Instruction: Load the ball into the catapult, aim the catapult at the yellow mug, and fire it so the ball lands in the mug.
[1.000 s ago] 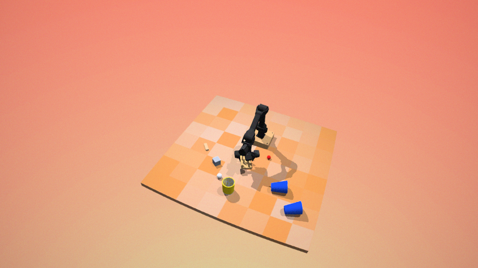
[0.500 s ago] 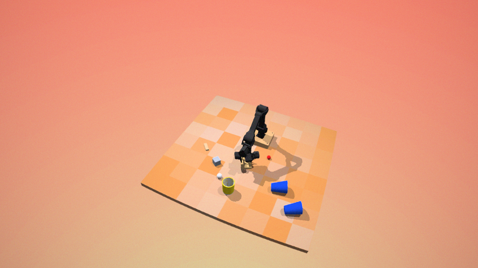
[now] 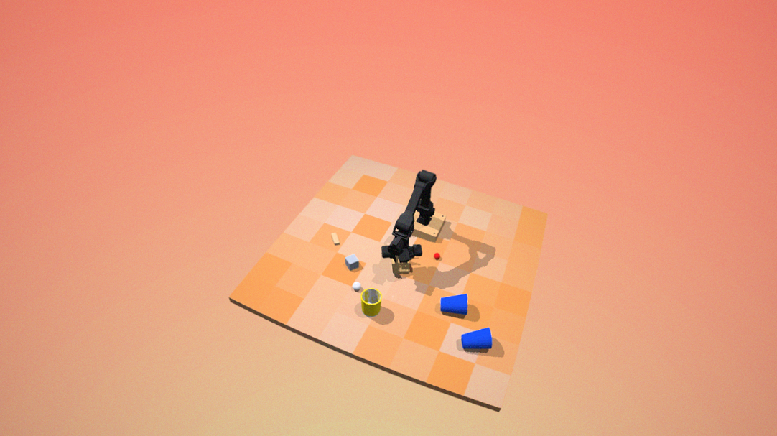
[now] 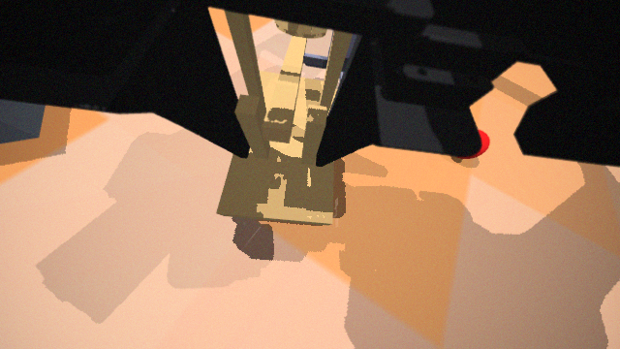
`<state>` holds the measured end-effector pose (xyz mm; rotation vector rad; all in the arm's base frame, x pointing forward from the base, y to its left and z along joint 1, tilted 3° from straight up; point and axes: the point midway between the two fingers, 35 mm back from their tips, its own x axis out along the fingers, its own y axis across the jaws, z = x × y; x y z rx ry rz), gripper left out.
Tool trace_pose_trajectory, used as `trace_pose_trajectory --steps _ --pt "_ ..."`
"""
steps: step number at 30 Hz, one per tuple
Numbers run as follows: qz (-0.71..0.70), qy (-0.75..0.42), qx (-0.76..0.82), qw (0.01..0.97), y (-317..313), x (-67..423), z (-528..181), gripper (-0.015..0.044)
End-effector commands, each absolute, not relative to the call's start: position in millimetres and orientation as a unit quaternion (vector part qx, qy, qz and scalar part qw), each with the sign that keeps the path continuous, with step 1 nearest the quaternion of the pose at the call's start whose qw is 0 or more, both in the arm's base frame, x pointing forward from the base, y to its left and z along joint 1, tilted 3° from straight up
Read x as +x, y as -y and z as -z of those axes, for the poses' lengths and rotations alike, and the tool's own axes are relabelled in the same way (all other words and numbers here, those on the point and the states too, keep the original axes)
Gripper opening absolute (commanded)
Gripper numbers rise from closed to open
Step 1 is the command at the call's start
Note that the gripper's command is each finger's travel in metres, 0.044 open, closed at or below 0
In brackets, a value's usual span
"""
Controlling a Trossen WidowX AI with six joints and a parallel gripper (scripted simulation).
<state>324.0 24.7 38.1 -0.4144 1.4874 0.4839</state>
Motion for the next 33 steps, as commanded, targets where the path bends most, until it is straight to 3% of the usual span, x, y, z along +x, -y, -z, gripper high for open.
trace_pose_trajectory --steps 1,22,33 --pt "-0.215 -0.655 -0.189 0.7 -23 327 -78 0.0" --pt "-0.032 -0.689 0.001 0.724 -13 332 -77 0.0" --pt "-0.03 -0.689 0.003 0.724 -10 334 -70 0.0"
